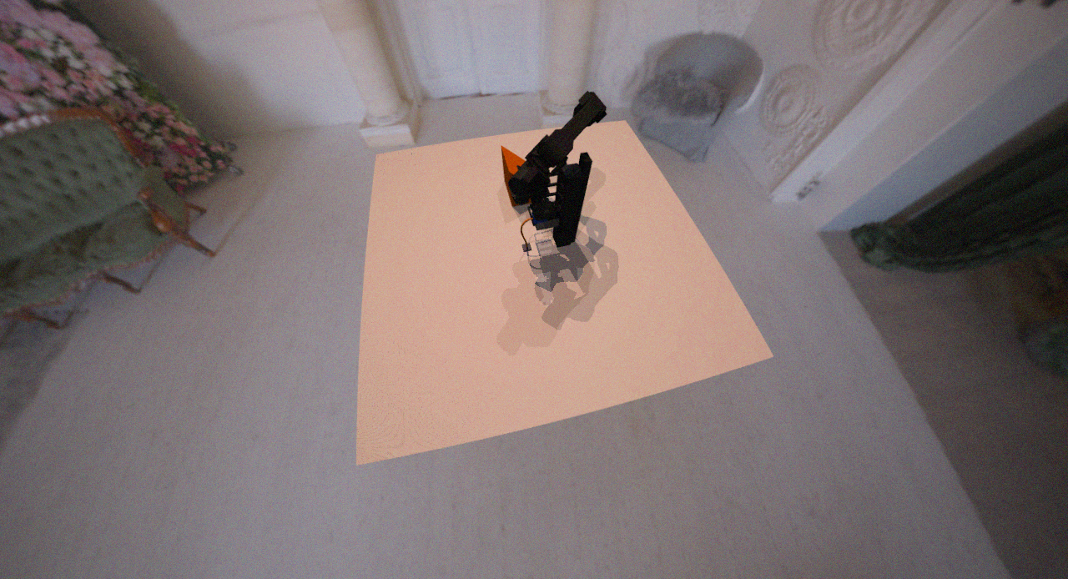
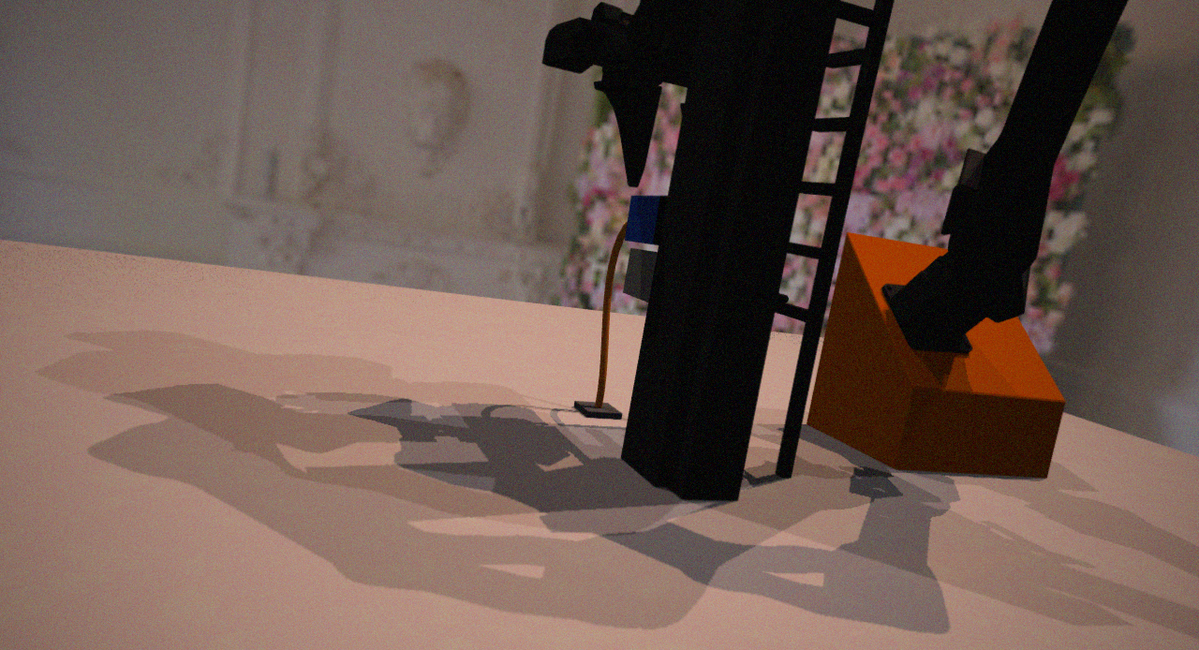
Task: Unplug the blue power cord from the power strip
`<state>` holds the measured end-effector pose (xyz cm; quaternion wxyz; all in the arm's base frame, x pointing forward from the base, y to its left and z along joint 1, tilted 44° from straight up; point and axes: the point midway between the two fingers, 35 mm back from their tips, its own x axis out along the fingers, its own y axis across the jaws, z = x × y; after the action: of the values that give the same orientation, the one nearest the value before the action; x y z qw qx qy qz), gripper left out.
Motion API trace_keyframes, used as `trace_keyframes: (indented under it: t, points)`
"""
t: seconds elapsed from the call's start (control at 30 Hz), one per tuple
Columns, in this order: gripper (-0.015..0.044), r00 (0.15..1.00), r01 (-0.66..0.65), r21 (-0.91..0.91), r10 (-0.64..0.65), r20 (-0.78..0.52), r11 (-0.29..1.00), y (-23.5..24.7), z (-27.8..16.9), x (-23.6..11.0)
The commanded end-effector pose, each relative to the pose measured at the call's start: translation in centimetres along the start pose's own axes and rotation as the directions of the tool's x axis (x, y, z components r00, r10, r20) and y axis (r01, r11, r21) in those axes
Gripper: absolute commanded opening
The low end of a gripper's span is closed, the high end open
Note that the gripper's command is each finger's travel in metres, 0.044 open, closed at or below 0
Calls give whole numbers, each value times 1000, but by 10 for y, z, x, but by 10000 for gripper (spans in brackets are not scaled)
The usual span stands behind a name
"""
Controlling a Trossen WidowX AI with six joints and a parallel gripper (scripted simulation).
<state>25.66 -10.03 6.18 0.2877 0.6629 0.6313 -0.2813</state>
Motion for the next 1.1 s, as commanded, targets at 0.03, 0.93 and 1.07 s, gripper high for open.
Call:
trace_keyframes:
  t: [0.03, 0.93, 1.07]
  points:
    - [160, 1000, 0, 8, 0, -9, 1000, -1, -2, 3]
    - [0, 1000, 2, 2, -2, -3, 1000, 0, 0, 10]
    - [0, 1000, 2, 2, -2, -2, 1000, 0, 5, 10]
